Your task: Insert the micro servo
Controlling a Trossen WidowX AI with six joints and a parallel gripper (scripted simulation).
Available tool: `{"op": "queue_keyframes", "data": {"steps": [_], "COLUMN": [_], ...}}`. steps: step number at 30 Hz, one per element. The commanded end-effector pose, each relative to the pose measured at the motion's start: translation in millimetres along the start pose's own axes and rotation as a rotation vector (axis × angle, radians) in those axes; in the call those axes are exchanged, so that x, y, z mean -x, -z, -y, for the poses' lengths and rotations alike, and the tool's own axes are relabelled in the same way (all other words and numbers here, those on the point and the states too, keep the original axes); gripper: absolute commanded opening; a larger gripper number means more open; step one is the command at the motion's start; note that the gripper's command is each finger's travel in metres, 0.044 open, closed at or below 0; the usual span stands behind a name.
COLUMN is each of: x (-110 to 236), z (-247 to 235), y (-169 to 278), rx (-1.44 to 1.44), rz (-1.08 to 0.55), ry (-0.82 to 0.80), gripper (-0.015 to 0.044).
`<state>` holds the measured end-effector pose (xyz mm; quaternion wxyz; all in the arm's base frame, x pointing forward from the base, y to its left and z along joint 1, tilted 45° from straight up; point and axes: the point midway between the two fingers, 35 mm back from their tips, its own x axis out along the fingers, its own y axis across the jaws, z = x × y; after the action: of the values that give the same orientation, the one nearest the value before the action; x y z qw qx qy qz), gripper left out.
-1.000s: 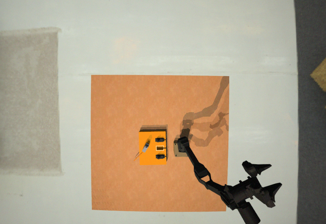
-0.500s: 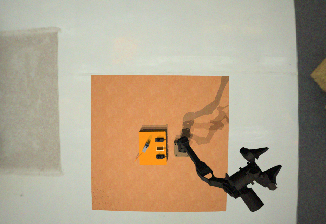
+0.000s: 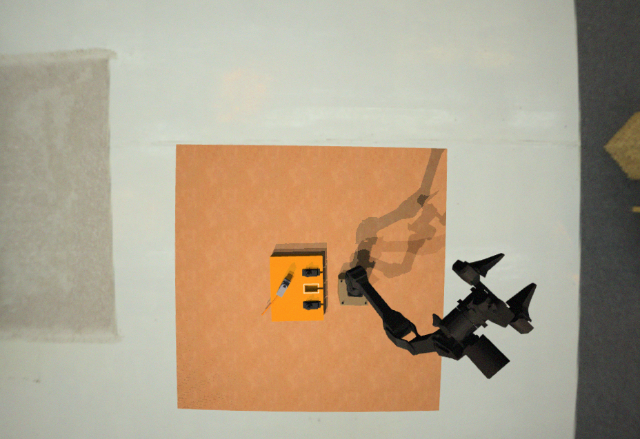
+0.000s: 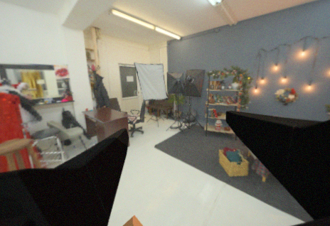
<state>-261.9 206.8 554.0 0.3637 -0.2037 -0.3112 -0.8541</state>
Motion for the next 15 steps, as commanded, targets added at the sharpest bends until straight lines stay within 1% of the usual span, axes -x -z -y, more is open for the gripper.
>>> {"op": "queue_keyframes", "data": {"steps": [1,7,15], "x": [-11,-29,-39], "z": [-27,-68,-97], "y": [5,20,32], "rx": [0.024,0.024,0.012], "rz": [-0.003,-0.041,-0.063], "ry": [-0.061,-0.158,-0.233], "gripper": [0.0440,0.0440,0.0440]}}
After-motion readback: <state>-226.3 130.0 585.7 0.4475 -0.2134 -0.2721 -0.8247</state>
